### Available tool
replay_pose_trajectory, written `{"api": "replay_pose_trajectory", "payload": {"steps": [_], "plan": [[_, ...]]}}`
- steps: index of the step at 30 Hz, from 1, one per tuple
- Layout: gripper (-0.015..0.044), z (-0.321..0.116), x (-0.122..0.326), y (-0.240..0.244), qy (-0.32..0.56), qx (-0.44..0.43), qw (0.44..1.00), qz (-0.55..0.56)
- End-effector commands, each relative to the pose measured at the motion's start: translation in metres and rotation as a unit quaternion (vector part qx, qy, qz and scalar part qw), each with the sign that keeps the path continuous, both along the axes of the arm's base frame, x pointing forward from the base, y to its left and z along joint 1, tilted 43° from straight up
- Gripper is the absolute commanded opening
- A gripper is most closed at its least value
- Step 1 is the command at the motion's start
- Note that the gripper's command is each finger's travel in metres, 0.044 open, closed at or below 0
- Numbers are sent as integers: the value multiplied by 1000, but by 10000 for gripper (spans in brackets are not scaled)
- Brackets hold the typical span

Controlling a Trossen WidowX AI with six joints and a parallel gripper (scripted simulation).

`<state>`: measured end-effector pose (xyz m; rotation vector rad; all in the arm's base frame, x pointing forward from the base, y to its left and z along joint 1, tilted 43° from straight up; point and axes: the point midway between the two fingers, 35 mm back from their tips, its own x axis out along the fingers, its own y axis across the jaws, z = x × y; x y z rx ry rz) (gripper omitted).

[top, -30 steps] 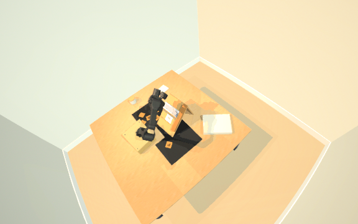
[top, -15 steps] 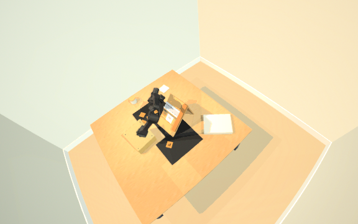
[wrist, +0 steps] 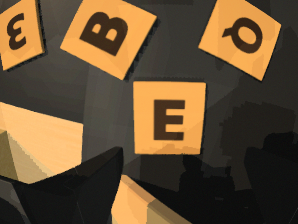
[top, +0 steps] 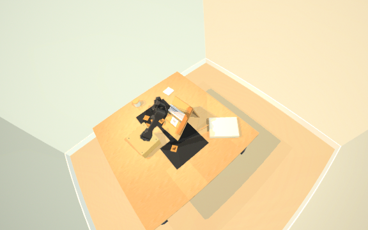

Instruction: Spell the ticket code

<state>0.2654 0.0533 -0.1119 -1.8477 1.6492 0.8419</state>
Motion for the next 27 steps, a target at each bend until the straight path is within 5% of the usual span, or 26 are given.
{"api": "replay_pose_trajectory", "payload": {"steps": [1, 27], "plan": [[340, -5, -3, -4, 3, -4, 1000, -4], [340, -29, -6, -26, 3, -5, 1000, -4]]}}
